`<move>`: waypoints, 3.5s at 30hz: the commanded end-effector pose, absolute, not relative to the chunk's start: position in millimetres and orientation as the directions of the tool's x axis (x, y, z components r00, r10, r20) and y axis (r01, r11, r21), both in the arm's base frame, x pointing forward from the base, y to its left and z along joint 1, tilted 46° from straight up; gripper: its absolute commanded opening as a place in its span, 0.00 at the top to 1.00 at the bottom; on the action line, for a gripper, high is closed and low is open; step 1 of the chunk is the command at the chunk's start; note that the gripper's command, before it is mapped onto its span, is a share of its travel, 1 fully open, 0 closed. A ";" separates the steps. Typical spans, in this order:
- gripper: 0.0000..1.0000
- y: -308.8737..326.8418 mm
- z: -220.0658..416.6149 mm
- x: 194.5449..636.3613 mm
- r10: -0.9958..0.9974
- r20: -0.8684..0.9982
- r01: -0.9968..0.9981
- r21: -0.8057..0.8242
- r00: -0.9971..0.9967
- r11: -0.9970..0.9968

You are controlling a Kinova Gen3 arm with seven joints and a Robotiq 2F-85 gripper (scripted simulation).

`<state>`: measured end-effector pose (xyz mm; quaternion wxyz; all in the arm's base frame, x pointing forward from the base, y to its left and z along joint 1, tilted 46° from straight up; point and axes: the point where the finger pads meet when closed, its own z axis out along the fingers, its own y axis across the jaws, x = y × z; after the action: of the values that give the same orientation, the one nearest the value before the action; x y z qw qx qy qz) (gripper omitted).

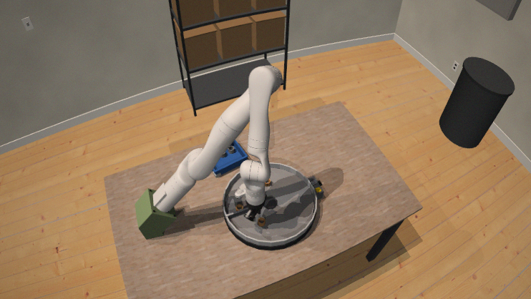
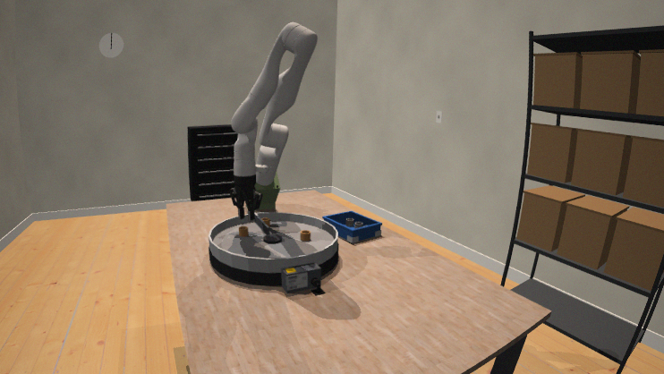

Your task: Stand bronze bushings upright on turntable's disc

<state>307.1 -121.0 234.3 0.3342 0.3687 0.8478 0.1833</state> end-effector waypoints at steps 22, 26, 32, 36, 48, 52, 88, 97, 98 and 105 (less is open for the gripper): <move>0.60 -121.5 247.0 301.7 0.746 -0.443 0.494 0.562 -0.498 0.664; 0.60 -121.5 247.0 301.7 0.746 -0.443 0.494 0.562 -0.498 0.664; 0.60 -121.5 247.0 301.7 0.746 -0.443 0.494 0.562 -0.498 0.664; 0.60 -121.5 247.0 301.7 0.746 -0.443 0.494 0.562 -0.498 0.664; 0.60 -121.5 247.0 301.7 0.746 -0.443 0.494 0.562 -0.498 0.664; 0.00 -121.5 247.2 301.5 0.746 -0.443 0.494 0.562 -0.498 0.664; 0.00 -125.3 292.0 255.8 0.746 -0.443 0.494 0.562 -0.498 0.664; 0.00 -126.1 301.5 246.1 0.746 -0.443 0.494 0.562 -0.498 0.664; 0.00 -126.2 302.2 245.4 0.746 -0.443 0.494 0.562 -0.498 0.664; 0.00 -126.3 303.4 244.1 0.746 -0.443 0.494 0.562 -0.498 0.664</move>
<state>244.3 -125.7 302.3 0.3400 0.3663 0.8463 0.1845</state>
